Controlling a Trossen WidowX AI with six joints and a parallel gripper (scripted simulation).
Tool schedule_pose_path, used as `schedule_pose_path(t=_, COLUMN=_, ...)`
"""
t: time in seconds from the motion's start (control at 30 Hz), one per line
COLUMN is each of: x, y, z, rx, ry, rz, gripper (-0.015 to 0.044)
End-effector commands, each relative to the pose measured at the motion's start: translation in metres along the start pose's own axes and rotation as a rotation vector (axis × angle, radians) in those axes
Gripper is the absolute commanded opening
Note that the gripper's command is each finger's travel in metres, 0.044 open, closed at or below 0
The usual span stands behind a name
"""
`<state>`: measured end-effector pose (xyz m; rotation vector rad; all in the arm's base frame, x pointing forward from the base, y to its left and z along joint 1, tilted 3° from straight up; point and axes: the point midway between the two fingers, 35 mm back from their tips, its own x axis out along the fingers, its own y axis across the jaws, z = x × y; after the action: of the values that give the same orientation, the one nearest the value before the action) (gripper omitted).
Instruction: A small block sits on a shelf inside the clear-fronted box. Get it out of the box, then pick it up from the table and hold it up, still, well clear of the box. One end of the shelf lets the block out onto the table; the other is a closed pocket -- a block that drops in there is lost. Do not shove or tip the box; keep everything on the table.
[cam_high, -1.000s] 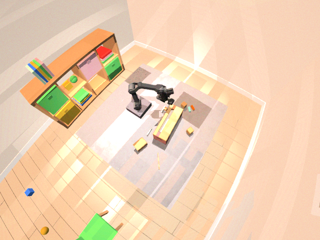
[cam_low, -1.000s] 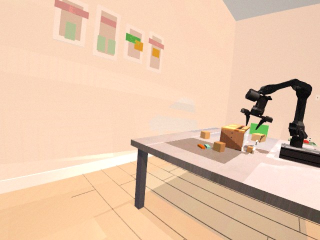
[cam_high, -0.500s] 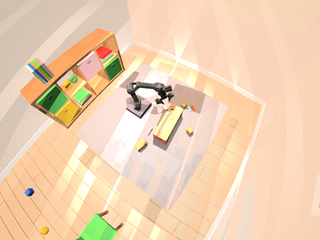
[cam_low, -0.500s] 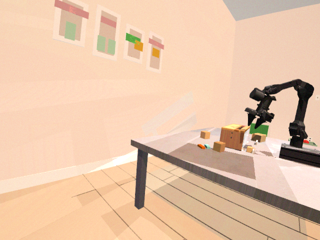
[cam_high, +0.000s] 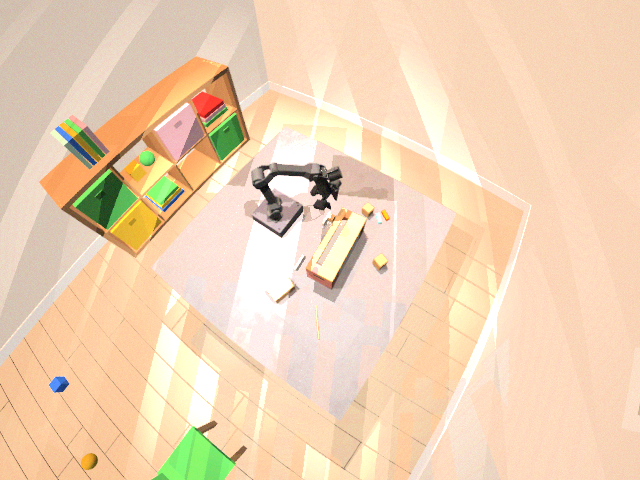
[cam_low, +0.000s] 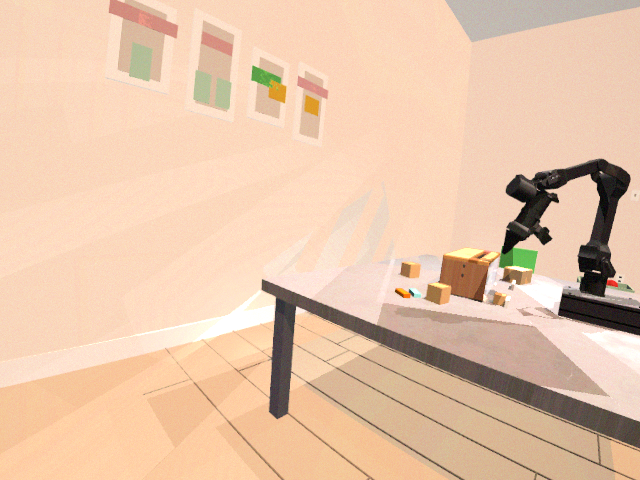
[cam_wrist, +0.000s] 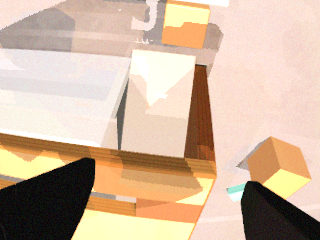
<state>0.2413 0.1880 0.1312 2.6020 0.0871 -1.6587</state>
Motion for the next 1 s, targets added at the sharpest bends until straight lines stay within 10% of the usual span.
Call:
schedule_pose_path(t=0.0, x=0.0, y=0.0, z=-0.001, rx=-0.025, ry=0.009, rz=0.004, gripper=0.0285)
schedule_pose_path(t=0.27, x=0.086, y=-0.007, z=0.032, rx=-0.025, ry=0.009, rz=0.003, gripper=0.0285)
schedule_pose_path(t=0.97, x=0.109, y=-0.006, z=0.041, rx=-0.025, ry=0.009, rz=0.004, gripper=0.0285)
